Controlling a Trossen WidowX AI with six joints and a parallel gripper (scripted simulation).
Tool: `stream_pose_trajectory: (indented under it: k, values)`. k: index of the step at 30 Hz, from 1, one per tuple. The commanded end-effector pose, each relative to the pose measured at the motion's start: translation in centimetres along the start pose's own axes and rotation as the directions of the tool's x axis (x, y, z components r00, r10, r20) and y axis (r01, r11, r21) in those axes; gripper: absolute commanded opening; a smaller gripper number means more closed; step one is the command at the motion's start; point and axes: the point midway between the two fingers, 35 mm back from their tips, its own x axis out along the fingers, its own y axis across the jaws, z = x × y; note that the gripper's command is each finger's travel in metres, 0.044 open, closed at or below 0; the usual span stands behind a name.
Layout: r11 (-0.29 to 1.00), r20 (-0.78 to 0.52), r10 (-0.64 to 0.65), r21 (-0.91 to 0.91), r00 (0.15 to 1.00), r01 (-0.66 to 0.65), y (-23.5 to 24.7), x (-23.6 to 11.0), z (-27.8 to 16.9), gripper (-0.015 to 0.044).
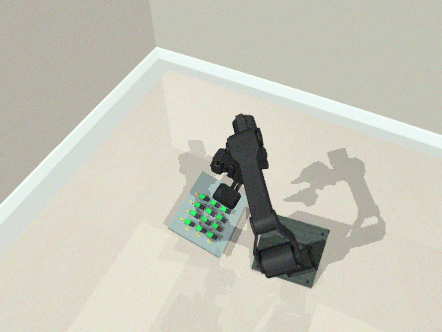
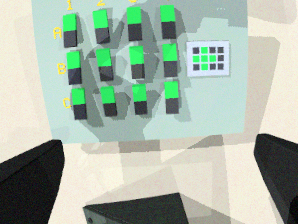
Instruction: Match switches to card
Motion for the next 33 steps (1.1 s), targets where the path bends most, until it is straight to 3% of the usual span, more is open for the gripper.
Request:
stream_pose_trajectory:
  k: [1,9,15,17,33]
  values:
    - [1.000,0.000,-0.002,-0.001,1.000,0.002,0.2,0.2,0.1,0.0374]
    - [0.999,0.010,-0.020,-0.048,1.000,0.020,7.4,9.2,-0.1,0.0164]
    - [0.998,0.024,-0.015,-0.053,1.000,0.016,8.0,11.7,-0.4,0.0006]
    - [0.998,0.036,-0.012,-0.054,0.999,0.014,8.1,13.2,-0.4,0.0000]
    - [0.998,0.038,-0.011,-0.054,0.999,0.013,8.1,15.2,-0.4,0.0000]
